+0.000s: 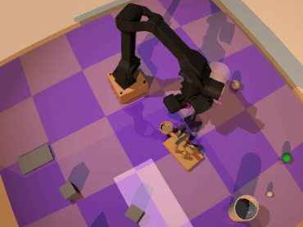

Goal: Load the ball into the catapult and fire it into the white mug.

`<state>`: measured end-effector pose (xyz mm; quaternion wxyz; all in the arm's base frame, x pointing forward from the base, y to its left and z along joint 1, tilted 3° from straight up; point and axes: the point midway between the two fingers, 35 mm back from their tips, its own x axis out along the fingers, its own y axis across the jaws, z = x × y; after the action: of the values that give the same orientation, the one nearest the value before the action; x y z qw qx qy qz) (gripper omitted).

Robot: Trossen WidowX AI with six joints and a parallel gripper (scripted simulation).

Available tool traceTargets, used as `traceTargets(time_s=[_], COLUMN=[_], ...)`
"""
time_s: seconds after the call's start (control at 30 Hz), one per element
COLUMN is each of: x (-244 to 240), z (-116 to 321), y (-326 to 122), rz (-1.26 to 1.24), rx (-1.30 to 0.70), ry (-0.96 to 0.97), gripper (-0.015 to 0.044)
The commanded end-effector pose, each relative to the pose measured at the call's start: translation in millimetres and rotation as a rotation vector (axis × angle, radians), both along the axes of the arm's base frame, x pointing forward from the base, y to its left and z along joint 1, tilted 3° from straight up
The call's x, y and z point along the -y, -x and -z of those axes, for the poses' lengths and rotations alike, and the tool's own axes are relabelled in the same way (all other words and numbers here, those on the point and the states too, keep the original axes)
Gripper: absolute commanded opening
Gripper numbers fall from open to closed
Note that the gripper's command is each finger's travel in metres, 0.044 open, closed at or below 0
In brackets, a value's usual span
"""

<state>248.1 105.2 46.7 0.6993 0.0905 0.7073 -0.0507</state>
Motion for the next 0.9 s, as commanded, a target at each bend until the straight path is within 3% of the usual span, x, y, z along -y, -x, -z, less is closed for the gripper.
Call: traceTargets(time_s=[0.0, 0.23, 0.87], x=[1.2, 5.2, 64.6], z=[-28.2, -66.0, -40.0], y=[1.2, 8.4, -11.6], rz=[-0.001, -0.001, -0.075], rx=[0.002, 0.001, -0.172], ry=[-0.003, -0.002, 0.018], gripper=[0.0, 0.0, 0.0])
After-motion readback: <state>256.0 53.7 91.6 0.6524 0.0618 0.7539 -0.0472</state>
